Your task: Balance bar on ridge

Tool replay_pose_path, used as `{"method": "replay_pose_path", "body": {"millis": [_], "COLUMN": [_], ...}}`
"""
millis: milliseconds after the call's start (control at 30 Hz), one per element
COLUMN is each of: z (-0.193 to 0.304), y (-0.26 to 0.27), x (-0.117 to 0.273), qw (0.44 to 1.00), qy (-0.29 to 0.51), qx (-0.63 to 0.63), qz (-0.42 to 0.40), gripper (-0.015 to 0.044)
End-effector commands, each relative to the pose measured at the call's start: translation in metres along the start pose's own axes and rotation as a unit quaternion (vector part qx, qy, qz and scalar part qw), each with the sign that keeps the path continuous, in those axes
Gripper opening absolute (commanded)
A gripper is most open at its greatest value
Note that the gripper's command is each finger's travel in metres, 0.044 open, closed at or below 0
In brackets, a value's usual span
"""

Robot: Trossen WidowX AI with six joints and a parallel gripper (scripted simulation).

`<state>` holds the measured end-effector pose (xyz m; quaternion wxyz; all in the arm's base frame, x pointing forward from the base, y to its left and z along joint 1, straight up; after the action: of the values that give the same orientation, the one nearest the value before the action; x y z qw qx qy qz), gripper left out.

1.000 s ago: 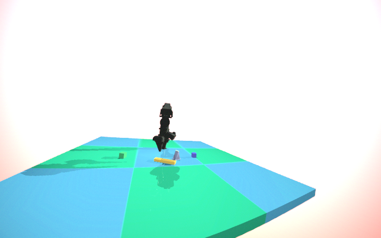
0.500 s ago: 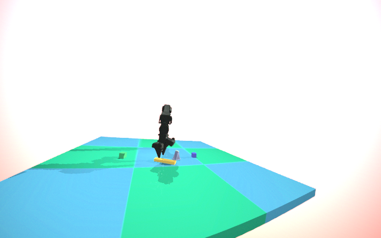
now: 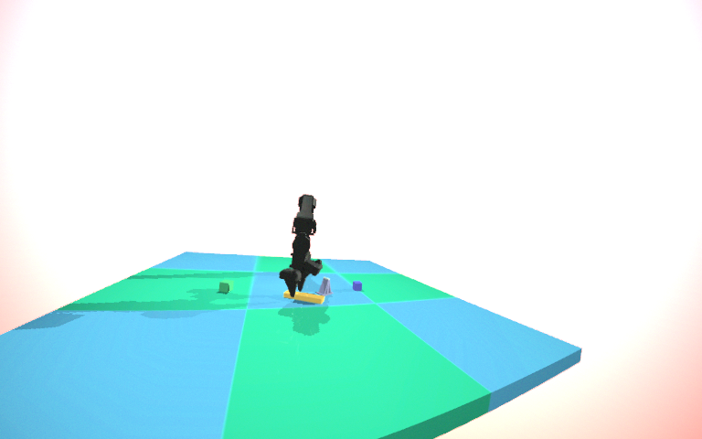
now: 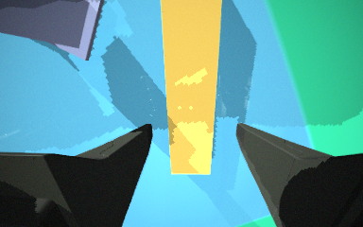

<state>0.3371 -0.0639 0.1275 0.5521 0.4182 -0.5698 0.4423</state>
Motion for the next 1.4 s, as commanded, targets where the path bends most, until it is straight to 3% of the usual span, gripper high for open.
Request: {"method": "replay_pose_path", "body": {"millis": [0, 533, 767, 1000, 1100, 1367], "z": [0.000, 0.000, 0.000, 0.000, 0.000, 0.000], "y": [0.001, 0.001, 0.001, 0.001, 0.001, -0.003], "x": [-0.008, -0.008, -0.007, -0.007, -0.003, 0.017], "qw": [1.000, 1.000, 1.000, 1.000, 1.000, 1.000], "qy": [-0.002, -0.002, 0.000, 0.000, 0.000, 0.000], "qx": [-0.003, -0.003, 0.000, 0.000, 0.000, -0.001], "qz": [-0.005, -0.005, -0.005, -0.005, -0.005, -0.005], "gripper": [0.0315, 0.0315, 0.0131, 0.0085, 0.0006, 0.0000]}}
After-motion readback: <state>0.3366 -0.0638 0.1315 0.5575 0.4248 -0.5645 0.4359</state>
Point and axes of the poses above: the point midway between the two fingers, 35 mm back from their tips, its own x axis back along the fingers, its own y axis across the jaws, z = x × y, the point moved 7 cm from there along x, back along the fingers, and after that the axes turned 15 degrees about x, right-handed, at the moved point
